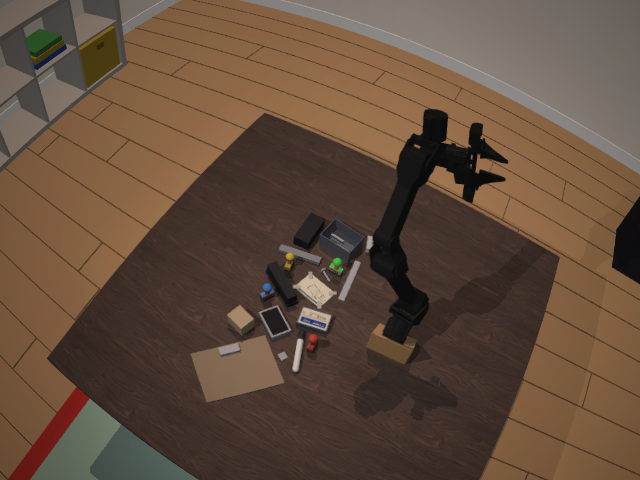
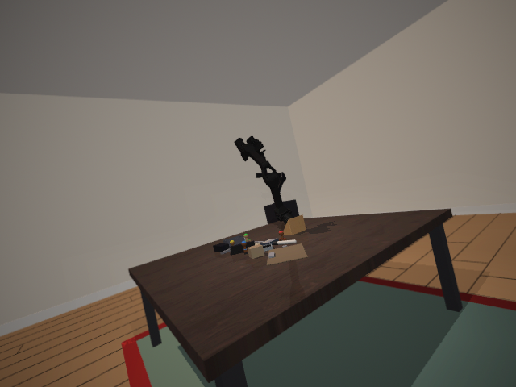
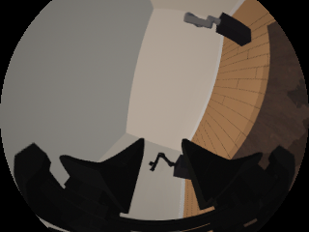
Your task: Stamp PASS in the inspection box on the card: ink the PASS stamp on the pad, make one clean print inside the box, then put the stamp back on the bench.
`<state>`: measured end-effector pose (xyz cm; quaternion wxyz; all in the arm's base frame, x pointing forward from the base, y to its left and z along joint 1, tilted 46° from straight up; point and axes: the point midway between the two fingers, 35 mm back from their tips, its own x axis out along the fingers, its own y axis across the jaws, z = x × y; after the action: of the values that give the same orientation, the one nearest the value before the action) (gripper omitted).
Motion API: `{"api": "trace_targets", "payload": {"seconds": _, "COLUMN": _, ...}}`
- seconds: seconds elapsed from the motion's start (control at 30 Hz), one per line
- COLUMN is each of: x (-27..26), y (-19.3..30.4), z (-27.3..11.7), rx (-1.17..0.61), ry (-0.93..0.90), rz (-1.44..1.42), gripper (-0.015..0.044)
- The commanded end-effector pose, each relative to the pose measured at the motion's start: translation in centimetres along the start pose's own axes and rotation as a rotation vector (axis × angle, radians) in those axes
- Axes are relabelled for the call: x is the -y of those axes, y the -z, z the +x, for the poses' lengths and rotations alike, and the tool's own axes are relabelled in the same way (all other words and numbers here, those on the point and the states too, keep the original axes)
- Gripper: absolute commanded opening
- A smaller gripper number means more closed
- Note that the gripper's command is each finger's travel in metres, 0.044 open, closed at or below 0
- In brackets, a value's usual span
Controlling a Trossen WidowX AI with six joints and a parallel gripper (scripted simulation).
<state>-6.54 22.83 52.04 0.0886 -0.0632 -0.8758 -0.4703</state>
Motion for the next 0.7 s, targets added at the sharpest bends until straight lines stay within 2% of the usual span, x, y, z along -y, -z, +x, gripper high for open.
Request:
{"api": "trace_targets", "payload": {"seconds": 0.0, "x": 3.0, "y": 5.3, "z": 3.7, "rx": -0.144, "ry": 0.105, "rz": -0.173, "gripper": 0.0213}}
{"api": "trace_targets", "payload": {"seconds": 0.07, "x": 4.7, "y": 7.8, "z": 5.0, "rx": -0.218, "ry": 0.152, "rz": -0.260, "gripper": 0.0213}}
{"api": "trace_targets", "payload": {"seconds": 0.17, "x": 5.6, "y": 9.8, "z": 4.7, "rx": -0.287, "ry": 0.164, "rz": -0.300, "gripper": 0.0213}}
{"api": "trace_targets", "payload": {"seconds": 0.4, "x": 12.2, "y": 18.1, "z": 5.8, "rx": -0.567, "ry": 0.281, "rz": -0.589, "gripper": 0.0213}}
{"api": "trace_targets", "payload": {"seconds": 0.53, "x": 16.6, "y": 23.3, "z": 4.3, "rx": -0.781, "ry": 0.317, "rz": -0.765, "gripper": 0.0213}}
{"api": "trace_targets", "payload": {"seconds": 0.67, "x": 20.8, "y": 27.7, "z": 1.1, "rx": -1.004, "ry": 0.317, "rz": -0.947, "gripper": 0.0213}}
